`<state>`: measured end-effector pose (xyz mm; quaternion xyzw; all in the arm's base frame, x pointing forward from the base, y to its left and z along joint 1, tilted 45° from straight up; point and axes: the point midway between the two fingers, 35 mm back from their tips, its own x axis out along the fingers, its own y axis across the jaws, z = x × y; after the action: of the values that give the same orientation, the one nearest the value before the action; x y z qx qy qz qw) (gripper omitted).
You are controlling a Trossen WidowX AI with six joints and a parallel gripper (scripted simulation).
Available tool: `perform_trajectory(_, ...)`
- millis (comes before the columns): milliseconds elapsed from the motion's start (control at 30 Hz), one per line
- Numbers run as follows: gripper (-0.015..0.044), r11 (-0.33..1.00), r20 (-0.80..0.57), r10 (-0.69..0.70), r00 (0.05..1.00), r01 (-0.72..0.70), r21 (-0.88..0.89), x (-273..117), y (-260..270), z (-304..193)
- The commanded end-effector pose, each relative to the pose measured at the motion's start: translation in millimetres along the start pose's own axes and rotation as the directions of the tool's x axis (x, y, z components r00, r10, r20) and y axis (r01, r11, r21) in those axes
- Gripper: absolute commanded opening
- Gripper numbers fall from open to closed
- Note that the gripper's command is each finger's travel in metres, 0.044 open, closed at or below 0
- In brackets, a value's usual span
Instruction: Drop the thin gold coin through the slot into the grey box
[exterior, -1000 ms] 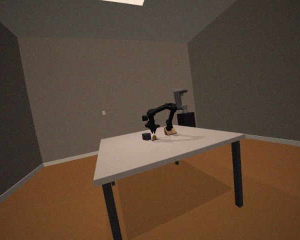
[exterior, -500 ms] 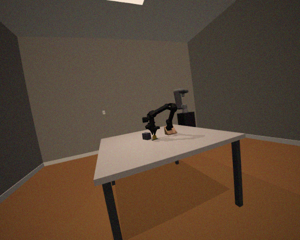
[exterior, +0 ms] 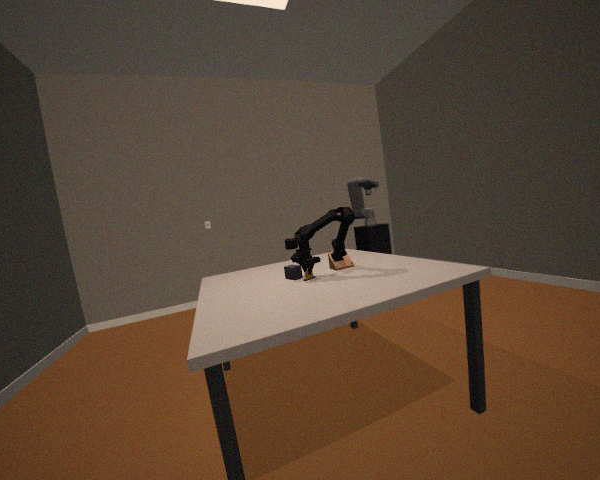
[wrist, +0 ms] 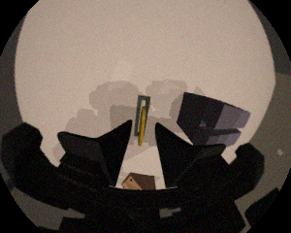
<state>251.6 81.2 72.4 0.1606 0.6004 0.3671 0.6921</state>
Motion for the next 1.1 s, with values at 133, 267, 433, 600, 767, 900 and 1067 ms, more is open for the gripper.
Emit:
perform_trajectory(133, 0.0161, 1.0, -0.005, 0.012, 1.0, -0.012, 0.009, 15, 2, -4)
perform_trajectory(267, 0.0161, 1.0, -0.005, 0.014, 1.0, -0.014, 0.009, 20, 3, -4)
perform_trajectory(433, 0.0056, 1.0, -0.005, 0.014, 1.0, -0.014, 0.009, 20, 3, -4)
perform_trajectory(600, 0.0, 1.0, -0.005, 0.014, 1.0, -0.014, 0.009, 20, 3, -4)
perform_trajectory(767, 0.0, 1.0, -0.005, 0.014, 1.0, -0.014, 0.009, 20, 3, -4)
perform_trajectory(900, 0.0, 1.0, -0.005, 0.013, 1.0, -0.013, 0.009, 18, 2, -4)
perform_trajectory(1067, 0.0, 1.0, -0.005, 0.009, 1.0, -0.009, 0.009, 7, 1, -2)
